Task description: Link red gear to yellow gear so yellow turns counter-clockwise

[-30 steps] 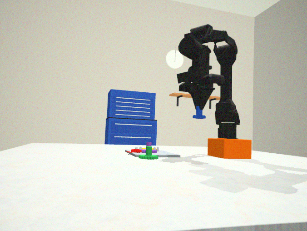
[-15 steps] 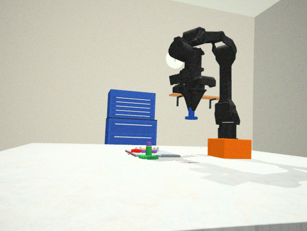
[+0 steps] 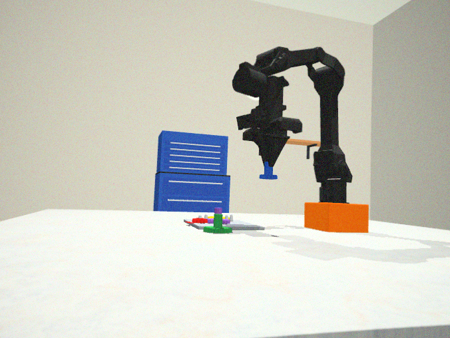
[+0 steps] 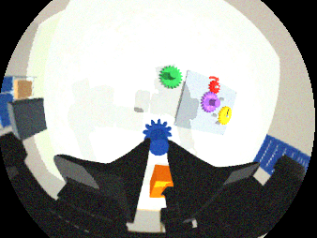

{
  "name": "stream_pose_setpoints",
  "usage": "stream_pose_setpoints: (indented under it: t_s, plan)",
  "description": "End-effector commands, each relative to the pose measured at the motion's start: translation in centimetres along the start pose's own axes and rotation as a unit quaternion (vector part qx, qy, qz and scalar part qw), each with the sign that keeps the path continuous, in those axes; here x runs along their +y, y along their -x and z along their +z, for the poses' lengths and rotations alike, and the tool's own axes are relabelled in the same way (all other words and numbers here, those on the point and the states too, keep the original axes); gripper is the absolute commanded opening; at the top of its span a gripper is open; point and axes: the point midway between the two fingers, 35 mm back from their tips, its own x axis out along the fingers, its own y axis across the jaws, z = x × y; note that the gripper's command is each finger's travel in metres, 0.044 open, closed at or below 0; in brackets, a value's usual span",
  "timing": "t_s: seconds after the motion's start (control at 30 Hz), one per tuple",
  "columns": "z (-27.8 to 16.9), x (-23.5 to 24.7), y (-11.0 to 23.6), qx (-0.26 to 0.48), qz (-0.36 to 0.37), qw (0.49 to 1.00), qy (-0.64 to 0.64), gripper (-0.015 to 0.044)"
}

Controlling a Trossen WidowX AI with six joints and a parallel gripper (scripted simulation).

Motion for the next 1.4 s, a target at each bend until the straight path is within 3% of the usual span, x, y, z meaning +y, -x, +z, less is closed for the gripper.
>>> stream_pose_setpoints:
  t_s: [0.0,1.37]
  plan:
    - [0.3,-0.7,-0.4,0.001,-0.002,1.000,0.002,0.0000]
    - [2.7,-8.9,-3.3,0.002,-0.001,1.000,-0.003,0.0000]
